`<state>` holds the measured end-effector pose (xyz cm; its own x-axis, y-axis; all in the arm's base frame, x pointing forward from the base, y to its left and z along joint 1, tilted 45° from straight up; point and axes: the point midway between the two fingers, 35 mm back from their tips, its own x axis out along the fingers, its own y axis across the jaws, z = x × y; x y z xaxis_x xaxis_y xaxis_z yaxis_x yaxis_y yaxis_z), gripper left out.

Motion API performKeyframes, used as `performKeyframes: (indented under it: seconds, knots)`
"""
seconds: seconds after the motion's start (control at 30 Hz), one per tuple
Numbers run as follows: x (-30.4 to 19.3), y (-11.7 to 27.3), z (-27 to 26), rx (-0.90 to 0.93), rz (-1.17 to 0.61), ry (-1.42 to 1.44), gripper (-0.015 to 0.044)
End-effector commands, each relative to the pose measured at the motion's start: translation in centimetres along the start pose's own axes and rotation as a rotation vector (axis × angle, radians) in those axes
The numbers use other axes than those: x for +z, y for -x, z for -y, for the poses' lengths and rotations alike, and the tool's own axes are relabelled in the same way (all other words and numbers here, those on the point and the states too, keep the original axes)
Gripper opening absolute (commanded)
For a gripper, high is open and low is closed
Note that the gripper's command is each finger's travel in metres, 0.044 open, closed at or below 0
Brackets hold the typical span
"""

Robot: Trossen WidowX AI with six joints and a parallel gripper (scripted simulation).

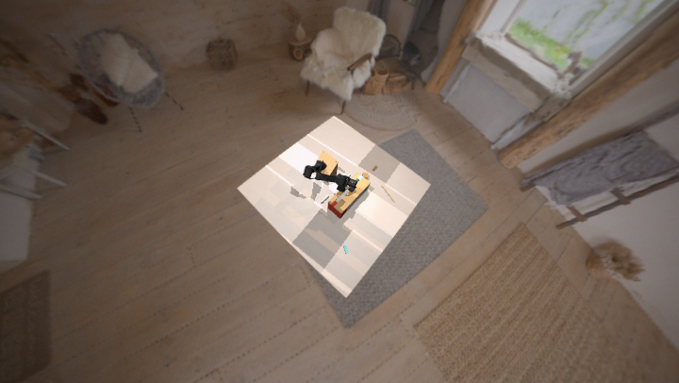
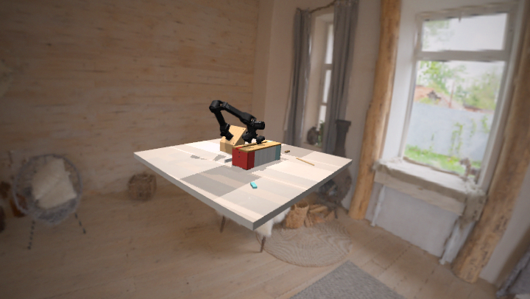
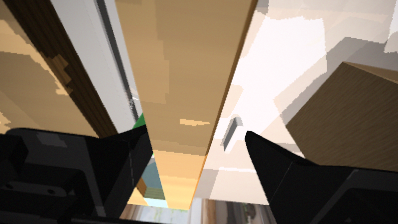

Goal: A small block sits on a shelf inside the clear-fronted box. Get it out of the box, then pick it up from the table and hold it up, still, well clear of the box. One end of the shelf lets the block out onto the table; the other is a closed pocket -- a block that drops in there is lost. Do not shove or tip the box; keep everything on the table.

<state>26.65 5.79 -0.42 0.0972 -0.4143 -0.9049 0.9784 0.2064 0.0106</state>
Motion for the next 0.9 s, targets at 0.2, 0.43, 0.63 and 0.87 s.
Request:
performKeyframes:
  seconds: [0.2,0.43,0.63,0.87]
  knots:
    - [-1.1,-0.4,0.0,-0.001,-0.003,-0.002,0.04]
    - [-2.1,-0.8,0.0,0.0,-0.004,-0.002,0.04]
    - [-3.2,-1.1,0.0,0.0,-0.004,-0.002,0.04]
    - [-4.6,-1.6,0.0,0.0,-0.005,-0.002,0.04]
